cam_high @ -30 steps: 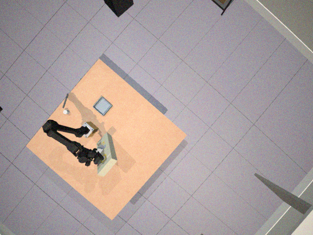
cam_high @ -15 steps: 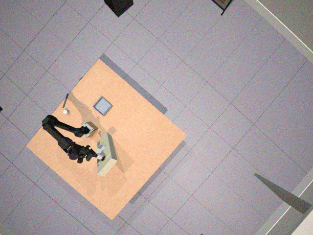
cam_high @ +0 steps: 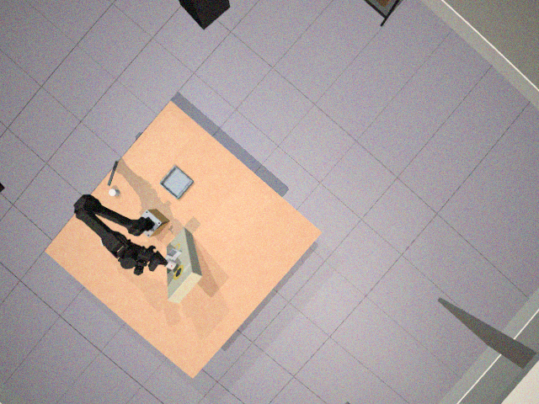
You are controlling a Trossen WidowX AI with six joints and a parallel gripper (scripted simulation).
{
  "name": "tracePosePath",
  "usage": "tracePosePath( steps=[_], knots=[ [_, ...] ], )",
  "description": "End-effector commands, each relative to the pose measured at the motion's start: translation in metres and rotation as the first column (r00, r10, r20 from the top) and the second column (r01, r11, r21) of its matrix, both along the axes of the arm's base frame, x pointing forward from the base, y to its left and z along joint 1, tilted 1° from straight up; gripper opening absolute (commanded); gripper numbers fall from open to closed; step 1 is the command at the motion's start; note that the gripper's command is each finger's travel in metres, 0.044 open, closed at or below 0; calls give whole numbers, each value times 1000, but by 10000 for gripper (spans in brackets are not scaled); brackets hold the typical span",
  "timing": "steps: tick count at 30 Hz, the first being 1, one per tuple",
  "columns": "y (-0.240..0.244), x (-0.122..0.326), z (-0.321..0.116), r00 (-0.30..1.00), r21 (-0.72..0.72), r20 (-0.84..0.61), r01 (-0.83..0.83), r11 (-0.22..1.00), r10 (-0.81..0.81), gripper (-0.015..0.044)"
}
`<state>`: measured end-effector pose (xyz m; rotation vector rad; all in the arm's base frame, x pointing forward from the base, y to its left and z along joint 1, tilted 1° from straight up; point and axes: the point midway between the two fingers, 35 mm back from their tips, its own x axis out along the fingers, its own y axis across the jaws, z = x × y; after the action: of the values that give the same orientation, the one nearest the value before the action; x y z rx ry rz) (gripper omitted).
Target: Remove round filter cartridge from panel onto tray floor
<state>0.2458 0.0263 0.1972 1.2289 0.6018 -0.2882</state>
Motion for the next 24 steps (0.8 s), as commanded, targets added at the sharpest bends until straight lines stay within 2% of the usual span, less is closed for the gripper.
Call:
tracePosePath(
  steps=[1,9,12,13,24],
  knots=[
    [0,-5,-10,1000,-1,6,-6,1000,6,0],
    [-1,-17,-34,1000,-1,5,-6,1000,6,0],
    [-1,-14,-29,1000,0,-2,0,1000,0,79],
    [-1,-14,-29,1000,0,-2,0,1000,0,89],
    [-1,-16,-33,1000,-1,5,-6,1000,6,89]
  ],
)
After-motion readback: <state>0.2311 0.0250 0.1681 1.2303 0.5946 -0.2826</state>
